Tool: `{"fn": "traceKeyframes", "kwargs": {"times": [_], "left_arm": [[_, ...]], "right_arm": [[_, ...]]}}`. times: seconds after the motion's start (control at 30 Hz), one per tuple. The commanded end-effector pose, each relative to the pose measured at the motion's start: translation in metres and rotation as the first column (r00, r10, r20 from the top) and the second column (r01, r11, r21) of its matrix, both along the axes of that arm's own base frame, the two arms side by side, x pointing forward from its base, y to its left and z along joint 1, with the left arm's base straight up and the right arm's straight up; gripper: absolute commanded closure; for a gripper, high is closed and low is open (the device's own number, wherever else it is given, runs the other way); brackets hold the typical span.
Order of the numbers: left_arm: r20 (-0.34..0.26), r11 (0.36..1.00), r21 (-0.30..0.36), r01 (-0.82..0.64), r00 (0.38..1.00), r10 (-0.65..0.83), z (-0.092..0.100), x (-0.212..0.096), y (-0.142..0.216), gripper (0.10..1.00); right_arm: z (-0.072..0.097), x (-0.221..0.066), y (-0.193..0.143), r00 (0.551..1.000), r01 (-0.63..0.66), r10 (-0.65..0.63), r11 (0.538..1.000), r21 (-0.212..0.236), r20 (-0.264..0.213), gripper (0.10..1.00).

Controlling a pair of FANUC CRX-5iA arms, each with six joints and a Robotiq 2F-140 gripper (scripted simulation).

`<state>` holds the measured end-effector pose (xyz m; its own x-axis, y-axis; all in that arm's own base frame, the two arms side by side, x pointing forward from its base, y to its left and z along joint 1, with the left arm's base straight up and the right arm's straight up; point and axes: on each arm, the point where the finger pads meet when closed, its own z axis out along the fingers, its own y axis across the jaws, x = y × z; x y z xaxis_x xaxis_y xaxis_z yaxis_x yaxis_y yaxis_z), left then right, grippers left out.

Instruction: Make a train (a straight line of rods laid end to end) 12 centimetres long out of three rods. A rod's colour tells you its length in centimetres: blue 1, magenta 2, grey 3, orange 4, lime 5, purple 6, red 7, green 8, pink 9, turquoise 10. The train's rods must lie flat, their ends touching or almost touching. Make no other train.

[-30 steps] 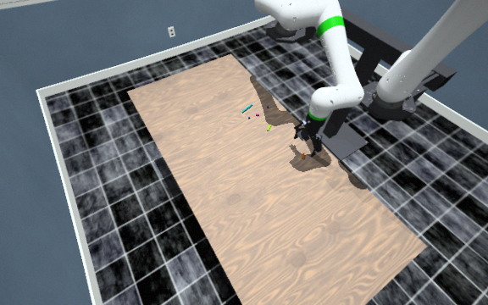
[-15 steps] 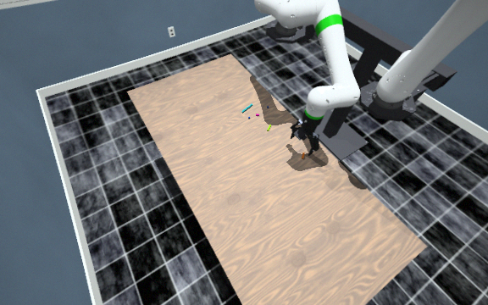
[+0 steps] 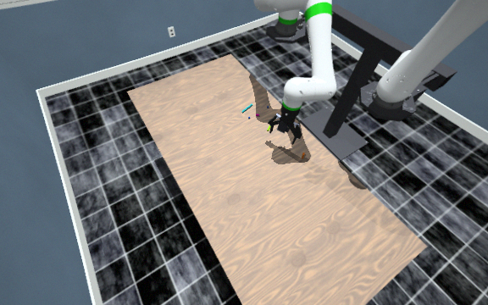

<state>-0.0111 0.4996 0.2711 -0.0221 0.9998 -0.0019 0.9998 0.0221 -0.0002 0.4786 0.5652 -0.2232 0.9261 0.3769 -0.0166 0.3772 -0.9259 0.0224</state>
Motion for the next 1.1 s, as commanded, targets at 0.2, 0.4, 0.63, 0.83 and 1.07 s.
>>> {"fn": "traceKeyframes", "kwargs": {"times": [0.2, 0.4, 0.63, 0.83, 1.07], "left_arm": [[0.000, 1.000, 0.002, 0.000, 1.000, 0.000, 0.001, 0.000, 0.000, 0.098], [0.000, 1.000, 0.002, 0.000, 1.000, 0.000, 0.001, 0.000, 0.000, 0.098], [0.000, 1.000, 0.002, 0.000, 1.000, 0.000, 0.001, 0.000, 0.000, 0.098], [0.000, 1.000, 0.002, 0.000, 1.000, 0.000, 0.001, 0.000, 0.000, 0.098], [0.000, 1.000, 0.002, 0.000, 1.000, 0.000, 0.001, 0.000, 0.000, 0.098]], "right_arm": [[0.010, 0.025, -0.088, 0.956, -0.294, 0.294, 0.955, 0.028, 0.009, 0.098], [0.014, 0.030, -0.138, 0.900, -0.437, 0.436, 0.899, 0.027, 0.009, 0.098], [0.019, 0.029, -0.194, 0.812, -0.583, 0.583, 0.812, 0.027, 0.009, 0.098], [0.022, 0.023, -0.245, 0.714, -0.700, 0.700, 0.714, 0.026, 0.009, 0.098], [0.025, 0.011, -0.299, 0.591, -0.806, 0.807, 0.591, 0.026, 0.008, 0.098]]}}
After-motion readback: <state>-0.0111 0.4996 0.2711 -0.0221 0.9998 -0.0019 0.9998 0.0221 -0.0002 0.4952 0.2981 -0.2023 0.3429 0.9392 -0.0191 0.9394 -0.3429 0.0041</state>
